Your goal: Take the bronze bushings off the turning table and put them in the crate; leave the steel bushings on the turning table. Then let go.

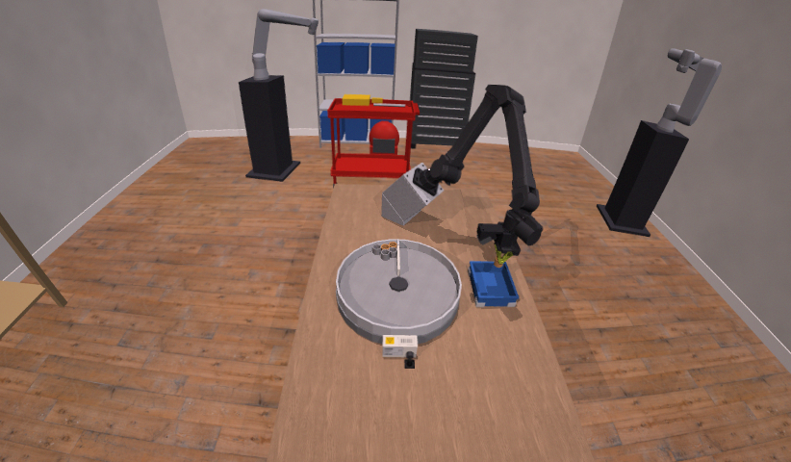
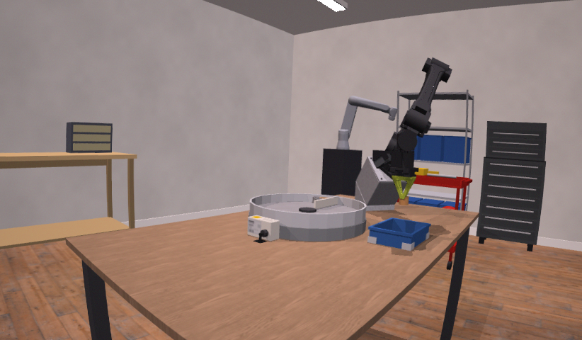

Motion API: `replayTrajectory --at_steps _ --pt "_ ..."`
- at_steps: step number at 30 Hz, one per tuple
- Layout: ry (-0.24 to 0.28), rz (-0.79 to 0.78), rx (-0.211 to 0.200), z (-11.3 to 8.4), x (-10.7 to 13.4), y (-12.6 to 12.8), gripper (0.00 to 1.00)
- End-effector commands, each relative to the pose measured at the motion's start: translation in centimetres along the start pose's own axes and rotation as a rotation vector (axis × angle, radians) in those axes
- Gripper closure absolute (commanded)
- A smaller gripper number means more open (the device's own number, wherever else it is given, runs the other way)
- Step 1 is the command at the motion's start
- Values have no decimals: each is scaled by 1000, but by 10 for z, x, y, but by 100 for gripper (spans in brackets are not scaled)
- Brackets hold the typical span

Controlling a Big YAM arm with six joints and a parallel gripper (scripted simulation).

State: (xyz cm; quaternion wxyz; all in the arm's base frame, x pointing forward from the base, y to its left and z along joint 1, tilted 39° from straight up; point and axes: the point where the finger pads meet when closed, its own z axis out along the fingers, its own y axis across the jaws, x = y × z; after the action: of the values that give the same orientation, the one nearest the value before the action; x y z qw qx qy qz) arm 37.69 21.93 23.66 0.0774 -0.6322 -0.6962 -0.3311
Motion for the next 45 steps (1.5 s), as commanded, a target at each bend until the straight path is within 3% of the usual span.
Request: replayTrajectory --at_steps 1,9,13,20,22,23,25,29,45 --pt "8 -4 -34 -11 8 13 100" --pt "7 -4 -30 -8 8 12 100" --pt "-3 2 1 14 2 1 100" --pt "-3 3 2 54 1 1 100" --pt "-3 3 2 54 1 1 100" --pt "10 -10 -25 52 11 15 100" --pt "5 -5 -14 61 7 9 100" --pt "15 -8 -42 52 10 12 100" --pt "7 -7 -28 53 7 9 100"
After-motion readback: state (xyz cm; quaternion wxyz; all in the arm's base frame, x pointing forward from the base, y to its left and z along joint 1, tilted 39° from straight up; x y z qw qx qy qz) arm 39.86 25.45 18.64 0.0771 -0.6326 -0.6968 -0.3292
